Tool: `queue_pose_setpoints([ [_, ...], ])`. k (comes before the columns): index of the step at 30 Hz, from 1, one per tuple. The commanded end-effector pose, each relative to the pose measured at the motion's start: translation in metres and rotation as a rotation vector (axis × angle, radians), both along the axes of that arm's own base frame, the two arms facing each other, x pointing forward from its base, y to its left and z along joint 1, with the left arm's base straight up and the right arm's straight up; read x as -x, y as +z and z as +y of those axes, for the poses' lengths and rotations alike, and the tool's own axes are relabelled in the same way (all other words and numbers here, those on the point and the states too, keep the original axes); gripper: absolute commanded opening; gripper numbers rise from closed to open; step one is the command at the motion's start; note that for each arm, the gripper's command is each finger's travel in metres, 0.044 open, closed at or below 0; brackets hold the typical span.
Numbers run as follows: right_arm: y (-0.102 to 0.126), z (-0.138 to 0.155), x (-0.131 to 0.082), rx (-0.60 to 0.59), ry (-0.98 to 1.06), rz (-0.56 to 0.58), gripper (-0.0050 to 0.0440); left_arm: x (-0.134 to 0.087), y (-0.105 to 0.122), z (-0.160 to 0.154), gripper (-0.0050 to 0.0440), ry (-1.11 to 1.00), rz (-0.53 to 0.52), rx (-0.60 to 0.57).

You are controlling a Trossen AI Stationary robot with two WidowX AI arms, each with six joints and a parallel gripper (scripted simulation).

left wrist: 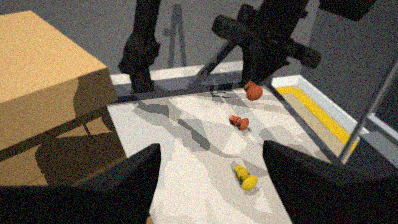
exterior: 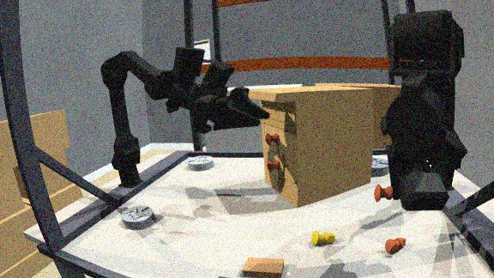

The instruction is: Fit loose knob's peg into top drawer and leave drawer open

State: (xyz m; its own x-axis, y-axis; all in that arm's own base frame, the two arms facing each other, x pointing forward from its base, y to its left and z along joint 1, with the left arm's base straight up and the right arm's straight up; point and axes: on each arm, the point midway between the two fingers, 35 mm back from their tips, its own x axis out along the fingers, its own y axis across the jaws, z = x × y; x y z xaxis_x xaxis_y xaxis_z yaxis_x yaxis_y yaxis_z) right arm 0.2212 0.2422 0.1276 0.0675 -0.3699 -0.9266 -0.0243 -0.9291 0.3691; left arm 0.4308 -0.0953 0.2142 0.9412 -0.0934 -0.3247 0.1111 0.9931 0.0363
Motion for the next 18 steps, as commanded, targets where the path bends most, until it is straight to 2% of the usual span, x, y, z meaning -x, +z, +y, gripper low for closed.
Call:
queue_pose_setpoints([
  [1, 0.008, 0.013, 0.003, -0.016, 0.170, 0.017, 0.0015, -0.022, 0.000, -0.022, 0.0290, 0.041, -0.081, 0.015],
  [18, 0.009, 0.012, 0.005, -0.017, 0.203, 0.026, 0.0015, -0.083, -0.050, -0.089, 0.0290, 0.173, -0.216, 0.022],
])
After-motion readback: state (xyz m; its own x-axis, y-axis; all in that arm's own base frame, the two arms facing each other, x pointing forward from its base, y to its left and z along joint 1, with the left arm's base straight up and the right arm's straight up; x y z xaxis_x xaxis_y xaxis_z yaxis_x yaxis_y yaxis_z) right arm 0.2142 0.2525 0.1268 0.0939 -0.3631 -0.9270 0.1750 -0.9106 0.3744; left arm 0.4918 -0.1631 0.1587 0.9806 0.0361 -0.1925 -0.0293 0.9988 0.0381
